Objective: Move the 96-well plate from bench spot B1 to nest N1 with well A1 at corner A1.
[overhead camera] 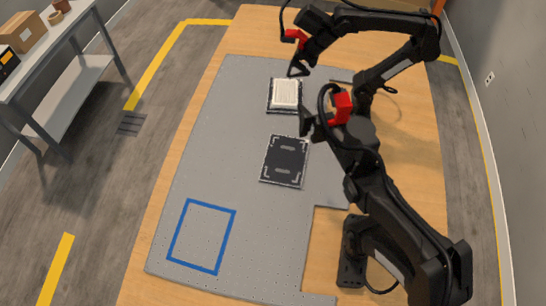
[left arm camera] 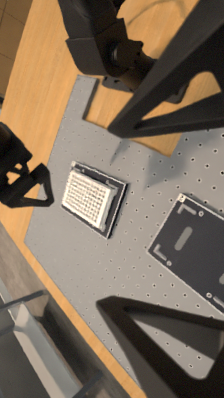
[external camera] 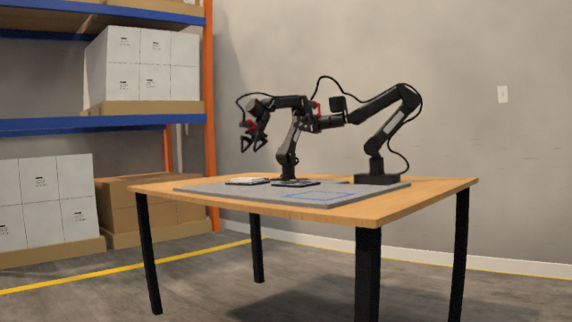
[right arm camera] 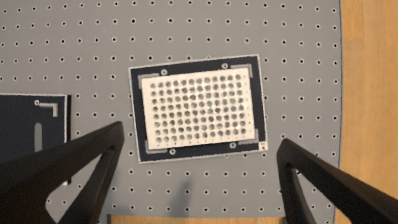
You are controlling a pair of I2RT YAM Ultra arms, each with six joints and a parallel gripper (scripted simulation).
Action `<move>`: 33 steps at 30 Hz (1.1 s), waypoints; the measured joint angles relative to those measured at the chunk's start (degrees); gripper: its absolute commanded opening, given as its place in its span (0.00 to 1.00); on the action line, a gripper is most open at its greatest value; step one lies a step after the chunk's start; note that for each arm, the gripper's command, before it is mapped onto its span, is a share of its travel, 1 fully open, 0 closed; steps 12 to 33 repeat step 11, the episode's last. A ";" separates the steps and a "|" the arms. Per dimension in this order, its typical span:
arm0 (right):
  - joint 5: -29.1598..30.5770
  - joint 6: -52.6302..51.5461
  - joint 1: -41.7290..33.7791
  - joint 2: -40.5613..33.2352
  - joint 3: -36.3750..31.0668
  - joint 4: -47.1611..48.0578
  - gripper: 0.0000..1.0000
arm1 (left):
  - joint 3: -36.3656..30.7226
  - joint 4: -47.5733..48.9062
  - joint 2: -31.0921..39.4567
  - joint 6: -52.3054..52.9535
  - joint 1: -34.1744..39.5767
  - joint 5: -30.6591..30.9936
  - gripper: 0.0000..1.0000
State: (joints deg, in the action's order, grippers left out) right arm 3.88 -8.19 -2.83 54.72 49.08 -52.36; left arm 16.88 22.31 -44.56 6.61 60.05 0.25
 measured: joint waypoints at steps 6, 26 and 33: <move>-0.22 0.39 0.02 0.00 0.00 0.07 1.00 | 0.00 0.00 0.00 0.00 0.00 0.00 1.00; -0.28 0.50 0.04 0.00 0.00 0.09 1.00 | 0.00 0.00 0.00 0.00 0.00 0.00 1.00; -0.28 0.50 0.04 0.00 0.00 0.09 1.00 | 0.00 0.00 0.00 0.00 0.00 0.00 1.00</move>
